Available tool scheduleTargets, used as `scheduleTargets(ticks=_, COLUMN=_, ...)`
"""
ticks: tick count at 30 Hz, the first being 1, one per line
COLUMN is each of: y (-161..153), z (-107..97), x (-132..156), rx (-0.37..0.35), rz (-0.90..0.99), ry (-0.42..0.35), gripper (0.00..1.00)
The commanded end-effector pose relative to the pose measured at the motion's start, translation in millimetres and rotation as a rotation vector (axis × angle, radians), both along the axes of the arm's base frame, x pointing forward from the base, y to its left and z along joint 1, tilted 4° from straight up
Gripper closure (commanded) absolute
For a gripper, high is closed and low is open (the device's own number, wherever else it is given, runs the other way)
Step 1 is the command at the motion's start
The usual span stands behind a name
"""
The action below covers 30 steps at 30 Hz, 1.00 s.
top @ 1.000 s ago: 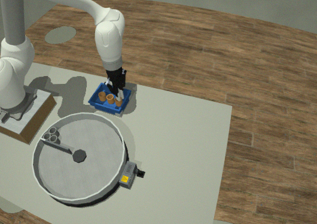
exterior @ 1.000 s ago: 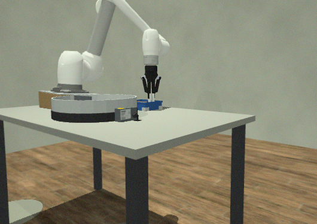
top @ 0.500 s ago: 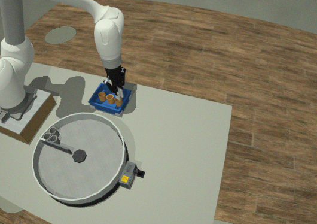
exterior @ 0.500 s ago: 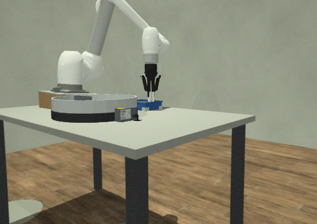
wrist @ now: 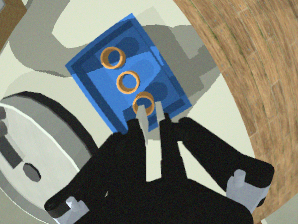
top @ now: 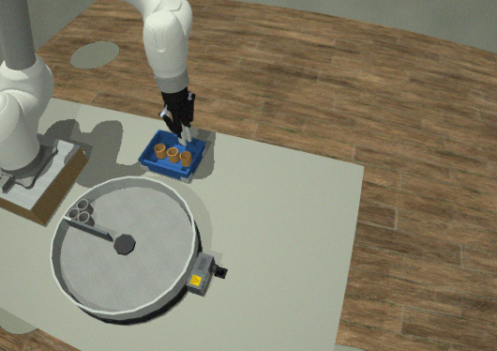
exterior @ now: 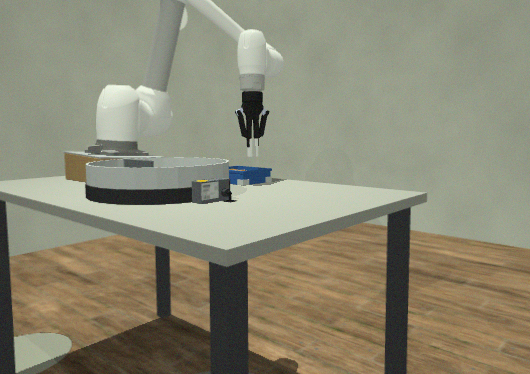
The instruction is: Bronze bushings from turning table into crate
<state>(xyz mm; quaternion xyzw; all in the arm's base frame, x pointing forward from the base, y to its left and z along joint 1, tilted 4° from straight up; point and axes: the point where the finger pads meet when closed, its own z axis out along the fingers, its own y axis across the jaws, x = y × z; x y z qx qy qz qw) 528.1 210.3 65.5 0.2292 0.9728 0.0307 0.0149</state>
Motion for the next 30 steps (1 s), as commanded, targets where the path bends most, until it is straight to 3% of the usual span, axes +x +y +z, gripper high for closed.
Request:
scheduleTargets(ticks=1, y=-2.1, z=19.7, x=0.2, rx=-0.002, rz=-0.005, ry=0.0, gripper=0.9)
scheduleTargets(ticks=30, y=-2.5, z=27.7, x=-0.2, rx=-0.002, rz=-0.005, ry=0.0, gripper=0.9)
